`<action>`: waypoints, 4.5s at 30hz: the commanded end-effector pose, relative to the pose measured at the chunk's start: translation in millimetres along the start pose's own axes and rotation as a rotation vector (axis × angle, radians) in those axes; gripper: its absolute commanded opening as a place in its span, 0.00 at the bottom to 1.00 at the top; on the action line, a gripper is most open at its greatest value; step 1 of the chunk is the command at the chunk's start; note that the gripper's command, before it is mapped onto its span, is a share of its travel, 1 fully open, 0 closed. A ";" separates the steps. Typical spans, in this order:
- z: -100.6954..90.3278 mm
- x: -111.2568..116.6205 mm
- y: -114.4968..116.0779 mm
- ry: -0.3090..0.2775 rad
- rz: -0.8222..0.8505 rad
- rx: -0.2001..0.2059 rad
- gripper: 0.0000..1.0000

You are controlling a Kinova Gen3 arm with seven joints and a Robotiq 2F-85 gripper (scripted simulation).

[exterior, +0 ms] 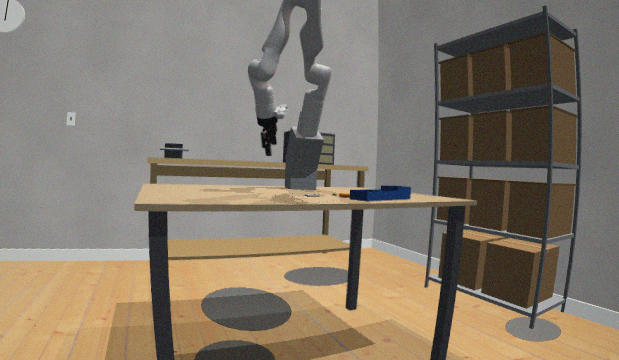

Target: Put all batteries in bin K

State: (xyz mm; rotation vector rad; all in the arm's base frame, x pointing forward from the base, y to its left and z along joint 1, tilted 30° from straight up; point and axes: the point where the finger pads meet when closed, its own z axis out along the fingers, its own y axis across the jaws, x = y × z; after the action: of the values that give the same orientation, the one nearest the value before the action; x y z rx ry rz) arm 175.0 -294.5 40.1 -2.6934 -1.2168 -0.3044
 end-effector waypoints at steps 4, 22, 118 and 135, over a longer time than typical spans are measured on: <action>-0.5 -0.2 0.1 0.000 0.000 -0.001 1.00; -35.9 1.4 -21.8 0.000 0.000 -0.001 0.09; -23.7 297.8 -31.4 -0.573 -2.085 -0.170 0.09; -24.0 298.4 -30.9 -0.622 -2.088 -0.299 0.09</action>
State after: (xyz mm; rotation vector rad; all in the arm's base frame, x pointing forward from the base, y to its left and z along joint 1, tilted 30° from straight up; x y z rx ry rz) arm 341.6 -73.5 142.4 -0.3874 -3.5652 0.1872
